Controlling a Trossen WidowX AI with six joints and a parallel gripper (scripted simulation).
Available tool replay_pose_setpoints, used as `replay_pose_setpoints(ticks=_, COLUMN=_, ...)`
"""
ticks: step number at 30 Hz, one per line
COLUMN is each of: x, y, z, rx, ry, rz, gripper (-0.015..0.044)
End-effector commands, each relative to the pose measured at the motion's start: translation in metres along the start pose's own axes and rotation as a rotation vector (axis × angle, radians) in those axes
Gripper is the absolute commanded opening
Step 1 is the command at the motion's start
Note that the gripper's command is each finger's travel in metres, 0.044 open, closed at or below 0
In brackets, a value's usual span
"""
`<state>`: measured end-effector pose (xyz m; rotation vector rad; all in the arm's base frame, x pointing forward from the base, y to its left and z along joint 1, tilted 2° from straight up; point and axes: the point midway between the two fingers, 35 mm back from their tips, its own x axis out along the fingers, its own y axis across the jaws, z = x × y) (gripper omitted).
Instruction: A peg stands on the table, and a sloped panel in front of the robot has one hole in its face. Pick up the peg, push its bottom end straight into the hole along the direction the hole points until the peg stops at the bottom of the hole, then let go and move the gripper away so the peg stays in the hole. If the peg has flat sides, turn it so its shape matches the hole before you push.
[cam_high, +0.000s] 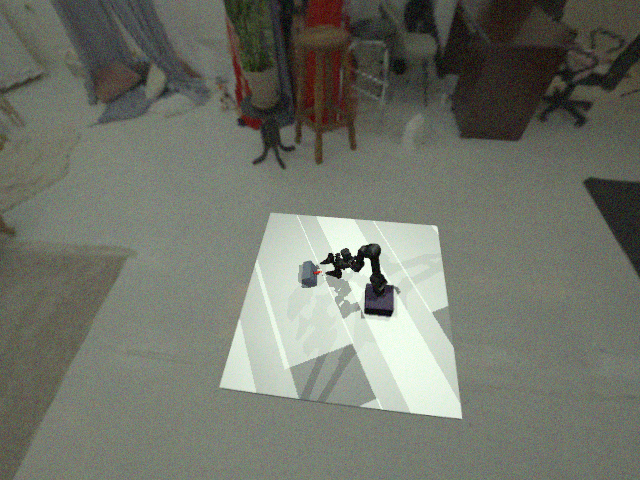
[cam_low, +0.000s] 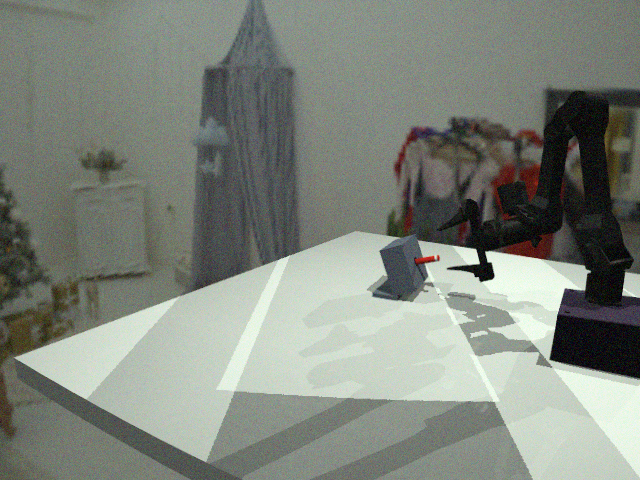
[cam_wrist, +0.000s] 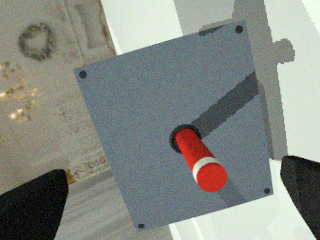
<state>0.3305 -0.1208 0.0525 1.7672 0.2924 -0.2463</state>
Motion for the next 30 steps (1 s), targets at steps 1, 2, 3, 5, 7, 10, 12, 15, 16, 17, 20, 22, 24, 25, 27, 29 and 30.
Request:
replay_pose_setpoints(ticks=1, x=-0.006, y=-0.003, z=-0.001, rx=0.002, ry=0.004, rz=-0.009, gripper=0.0440)
replay_pose_setpoints(ticks=2, x=-0.007, y=-0.003, z=-0.001, rx=0.002, ry=0.003, rz=-0.009, gripper=0.0440)
replay_pose_setpoints(ticks=3, x=-0.008, y=-0.003, z=-0.001, rx=0.002, ry=0.003, rz=-0.009, gripper=0.0440)
replay_pose_setpoints(ticks=5, x=-0.010, y=-0.003, z=-0.001, rx=0.003, ry=0.003, rz=-0.009, gripper=0.0440)
replay_pose_setpoints(ticks=7, x=-0.012, y=-0.002, z=0.000, rx=0.003, ry=0.003, rz=-0.009, gripper=0.0440)
replay_pose_setpoints(ticks=10, x=-0.015, y=-0.002, z=0.000, rx=0.003, ry=0.003, rz=-0.009, gripper=0.0440)
replay_pose_setpoints(ticks=12, x=-0.017, y=-0.001, z=0.000, rx=0.003, ry=0.002, rz=-0.009, gripper=0.0440)
replay_pose_setpoints(ticks=15, x=-0.020, y=-0.001, z=0.001, rx=0.003, ry=0.002, rz=-0.009, gripper=0.0440)
replay_pose_setpoints(ticks=16, x=-0.021, y=-0.001, z=0.001, rx=0.003, ry=0.002, rz=-0.009, gripper=0.0440)
replay_pose_setpoints(ticks=17, x=-0.022, y=0.000, z=0.001, rx=0.003, ry=0.002, rz=-0.008, gripper=0.0440)
replay_pose_setpoints(ticks=20, x=-0.025, y=0.000, z=0.001, rx=0.004, ry=0.002, rz=-0.008, gripper=0.0440)
replay_pose_setpoints(ticks=22, x=-0.026, y=0.000, z=0.002, rx=0.004, ry=0.002, rz=-0.008, gripper=0.0440)
replay_pose_setpoints(ticks=24, x=-0.028, y=0.001, z=0.002, rx=0.004, ry=0.001, rz=-0.008, gripper=0.0440)
replay_pose_setpoints(ticks=25, x=-0.029, y=0.001, z=0.002, rx=0.004, ry=0.001, rz=-0.007, gripper=0.0440)
replay_pose_setpoints(ticks=27, x=-0.031, y=0.002, z=0.002, rx=0.004, ry=0.001, rz=-0.007, gripper=0.0440)
replay_pose_setpoints(ticks=29, x=-0.032, y=0.002, z=0.003, rx=0.004, ry=0.001, rz=-0.007, gripper=0.0440)
replay_pose_setpoints(ticks=30, x=-0.033, y=0.002, z=0.003, rx=0.004, ry=0.001, rz=-0.007, gripper=0.0440)
